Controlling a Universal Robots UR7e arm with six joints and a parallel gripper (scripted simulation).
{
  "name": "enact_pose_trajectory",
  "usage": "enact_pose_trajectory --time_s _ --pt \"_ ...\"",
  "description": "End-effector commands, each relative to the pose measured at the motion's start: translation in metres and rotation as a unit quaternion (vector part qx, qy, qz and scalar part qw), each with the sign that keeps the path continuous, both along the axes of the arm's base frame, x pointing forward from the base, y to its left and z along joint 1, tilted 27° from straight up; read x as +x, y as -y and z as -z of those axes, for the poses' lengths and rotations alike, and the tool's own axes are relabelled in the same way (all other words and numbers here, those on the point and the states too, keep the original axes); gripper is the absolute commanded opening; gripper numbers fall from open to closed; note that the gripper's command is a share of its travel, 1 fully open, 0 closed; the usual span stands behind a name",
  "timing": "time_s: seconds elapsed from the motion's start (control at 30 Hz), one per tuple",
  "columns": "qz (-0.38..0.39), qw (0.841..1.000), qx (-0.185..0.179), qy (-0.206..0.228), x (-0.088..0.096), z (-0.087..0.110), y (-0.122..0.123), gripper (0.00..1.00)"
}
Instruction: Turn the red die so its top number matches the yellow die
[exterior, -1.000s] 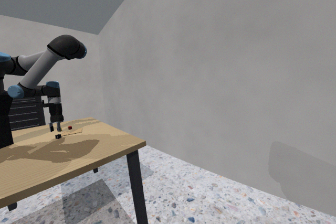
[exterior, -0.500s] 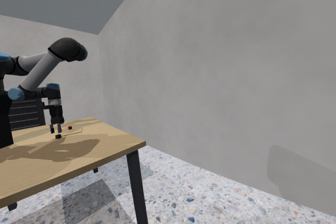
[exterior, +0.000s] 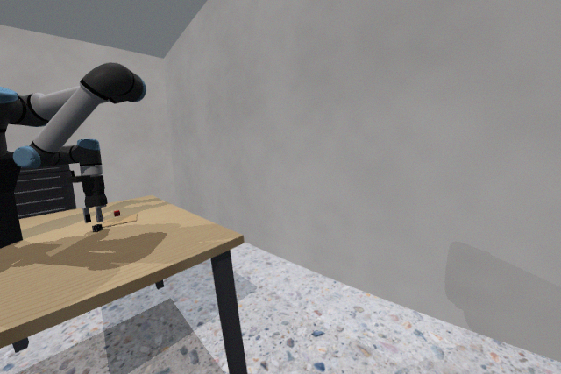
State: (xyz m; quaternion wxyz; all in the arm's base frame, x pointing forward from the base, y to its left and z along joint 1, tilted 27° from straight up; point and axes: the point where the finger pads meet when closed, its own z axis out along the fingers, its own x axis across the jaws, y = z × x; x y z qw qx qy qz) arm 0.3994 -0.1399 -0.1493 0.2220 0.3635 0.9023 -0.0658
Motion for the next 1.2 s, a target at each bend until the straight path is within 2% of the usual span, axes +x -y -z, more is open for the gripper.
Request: enact_pose_trajectory --time_s 0.0,0.8,1.17 --pt "0.0 1.0 0.0 0.001 0.001 0.0 0.001 1.0" --pt "0.0 1.0 0.0 0.001 0.001 0.0 0.0 1.0" --pt "0.0 1.0 0.0 0.001 0.006 0.002 -0.012 1.0"
